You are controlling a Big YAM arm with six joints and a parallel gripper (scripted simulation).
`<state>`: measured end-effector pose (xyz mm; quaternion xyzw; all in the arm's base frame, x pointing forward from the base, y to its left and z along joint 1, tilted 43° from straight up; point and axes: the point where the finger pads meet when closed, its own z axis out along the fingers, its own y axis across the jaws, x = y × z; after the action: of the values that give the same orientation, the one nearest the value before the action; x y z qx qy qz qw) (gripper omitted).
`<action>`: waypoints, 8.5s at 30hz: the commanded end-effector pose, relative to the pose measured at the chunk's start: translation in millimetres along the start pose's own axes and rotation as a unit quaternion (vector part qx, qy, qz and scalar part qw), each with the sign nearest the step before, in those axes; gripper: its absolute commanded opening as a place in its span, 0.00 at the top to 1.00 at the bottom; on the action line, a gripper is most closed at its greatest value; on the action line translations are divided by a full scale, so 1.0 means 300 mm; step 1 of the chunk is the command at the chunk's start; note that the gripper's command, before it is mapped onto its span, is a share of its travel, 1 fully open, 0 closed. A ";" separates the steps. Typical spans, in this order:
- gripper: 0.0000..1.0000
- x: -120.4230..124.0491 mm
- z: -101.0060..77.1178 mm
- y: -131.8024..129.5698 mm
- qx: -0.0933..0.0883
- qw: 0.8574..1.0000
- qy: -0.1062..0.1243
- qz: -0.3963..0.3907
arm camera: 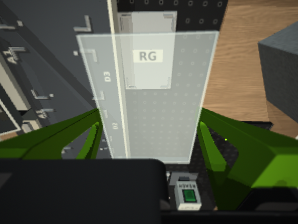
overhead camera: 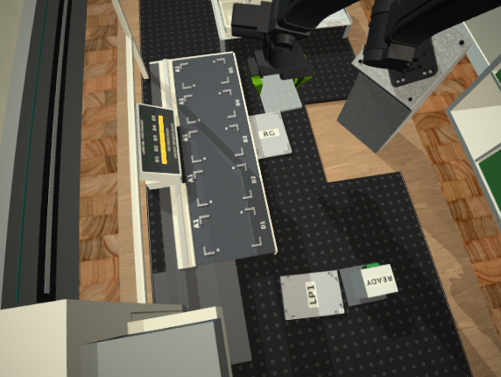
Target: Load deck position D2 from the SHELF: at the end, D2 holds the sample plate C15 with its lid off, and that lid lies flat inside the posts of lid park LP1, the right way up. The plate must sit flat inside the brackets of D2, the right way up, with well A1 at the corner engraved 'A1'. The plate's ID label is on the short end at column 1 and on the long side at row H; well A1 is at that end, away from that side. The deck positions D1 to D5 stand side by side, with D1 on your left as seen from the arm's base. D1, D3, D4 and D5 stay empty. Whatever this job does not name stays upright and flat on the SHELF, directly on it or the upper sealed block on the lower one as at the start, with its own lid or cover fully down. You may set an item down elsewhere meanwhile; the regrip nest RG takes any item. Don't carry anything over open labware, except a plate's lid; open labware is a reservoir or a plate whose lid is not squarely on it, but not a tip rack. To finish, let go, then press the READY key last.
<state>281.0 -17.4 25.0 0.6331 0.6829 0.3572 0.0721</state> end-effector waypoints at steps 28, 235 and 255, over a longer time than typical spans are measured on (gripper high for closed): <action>1.00 -0.016 -0.021 0.051 -0.011 1.000 -0.006 -0.012; 1.00 0.461 -0.027 0.060 -0.017 0.742 -0.008 -0.670; 1.00 0.733 -0.017 0.051 -0.009 0.746 0.000 -0.666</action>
<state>242.6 174.3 100.1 -0.0090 0.9308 0.2122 0.2974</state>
